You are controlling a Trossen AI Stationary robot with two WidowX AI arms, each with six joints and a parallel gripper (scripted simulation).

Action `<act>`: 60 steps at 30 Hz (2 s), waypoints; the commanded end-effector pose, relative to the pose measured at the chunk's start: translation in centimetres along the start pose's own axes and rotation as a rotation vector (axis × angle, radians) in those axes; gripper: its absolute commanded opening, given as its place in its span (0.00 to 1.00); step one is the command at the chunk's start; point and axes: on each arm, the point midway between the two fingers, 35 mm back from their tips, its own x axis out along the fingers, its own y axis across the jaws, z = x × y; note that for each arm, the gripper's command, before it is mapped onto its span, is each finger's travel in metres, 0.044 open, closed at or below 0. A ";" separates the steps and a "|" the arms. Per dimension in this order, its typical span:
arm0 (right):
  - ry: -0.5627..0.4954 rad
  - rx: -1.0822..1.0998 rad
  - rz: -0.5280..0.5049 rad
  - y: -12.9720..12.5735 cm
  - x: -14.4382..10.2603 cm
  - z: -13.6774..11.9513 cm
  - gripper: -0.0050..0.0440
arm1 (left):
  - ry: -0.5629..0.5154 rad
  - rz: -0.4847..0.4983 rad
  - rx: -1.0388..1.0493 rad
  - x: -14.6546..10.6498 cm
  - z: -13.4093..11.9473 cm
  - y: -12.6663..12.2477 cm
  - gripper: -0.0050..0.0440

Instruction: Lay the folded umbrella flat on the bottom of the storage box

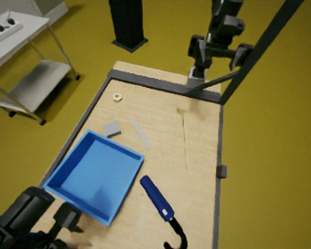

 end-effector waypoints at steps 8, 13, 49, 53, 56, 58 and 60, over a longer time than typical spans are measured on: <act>-0.018 0.000 0.000 0.0 -0.1 0.7 0.92 | -0.002 0.019 0.008 -0.4 0.2 0.1 0.92; -0.018 0.000 0.000 0.0 -0.1 0.7 0.92 | -0.002 0.019 0.008 -0.4 0.2 0.1 0.92; 0.550 0.018 -0.083 -4.9 15.0 -7.2 0.92 | 0.013 0.359 -0.765 9.9 13.7 15.4 1.00; 0.555 0.018 -0.082 -4.9 15.1 -7.3 0.92 | 0.014 0.375 -0.811 10.5 14.4 16.1 1.00; 0.563 0.019 -0.082 -4.9 15.2 -7.7 0.92 | 0.019 0.390 -0.855 11.3 15.0 17.0 1.00; 0.563 0.019 -0.082 -4.9 15.2 -7.7 0.92 | 0.019 0.400 -0.878 11.6 15.5 17.4 1.00; 0.573 0.019 -0.082 -4.9 15.1 -8.1 0.92 | 0.019 0.405 -0.891 11.7 15.7 17.7 1.00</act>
